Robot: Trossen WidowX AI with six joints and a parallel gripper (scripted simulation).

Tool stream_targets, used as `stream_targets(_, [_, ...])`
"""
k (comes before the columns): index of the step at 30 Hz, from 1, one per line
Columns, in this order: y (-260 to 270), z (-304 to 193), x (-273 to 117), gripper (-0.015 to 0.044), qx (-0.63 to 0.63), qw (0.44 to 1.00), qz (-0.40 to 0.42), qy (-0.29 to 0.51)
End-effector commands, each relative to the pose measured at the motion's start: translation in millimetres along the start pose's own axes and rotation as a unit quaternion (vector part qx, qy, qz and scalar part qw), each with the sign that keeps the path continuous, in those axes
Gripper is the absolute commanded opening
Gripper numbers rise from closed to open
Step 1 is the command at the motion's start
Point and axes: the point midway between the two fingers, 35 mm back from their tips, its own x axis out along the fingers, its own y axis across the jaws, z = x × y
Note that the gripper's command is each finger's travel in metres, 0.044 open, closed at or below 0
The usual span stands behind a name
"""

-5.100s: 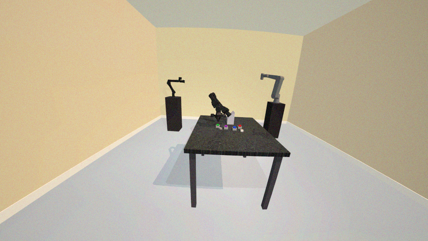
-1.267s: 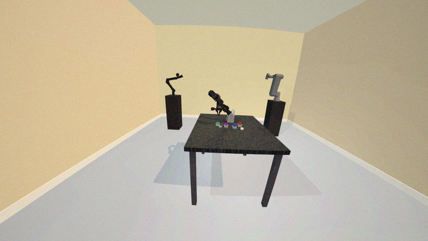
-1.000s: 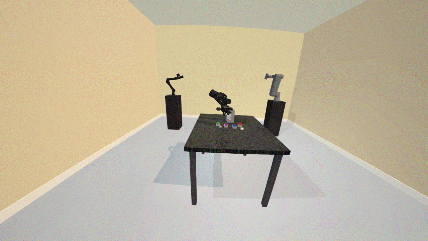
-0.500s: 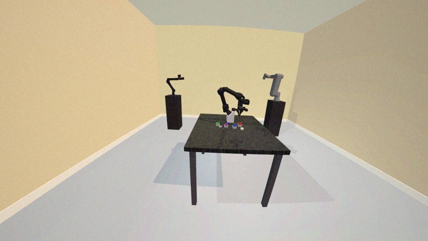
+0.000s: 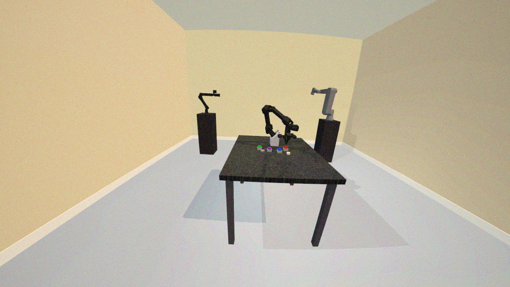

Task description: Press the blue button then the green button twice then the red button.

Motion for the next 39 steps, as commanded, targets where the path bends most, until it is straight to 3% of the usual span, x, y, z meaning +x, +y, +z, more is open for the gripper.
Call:
stream_targets(1, [0.6, -0.3, 6.3, 0.002, -0.003, 1.0, 0.0, -0.004])
stream_targets(22, [0.1, 0.0, 39.3, 0.002, -0.002, 1.0, -0.001, -0.005])
stream_targets(39, [0.1, 0.0, 40.4, 0.002, -0.002, 1.0, -0.001, -0.005])
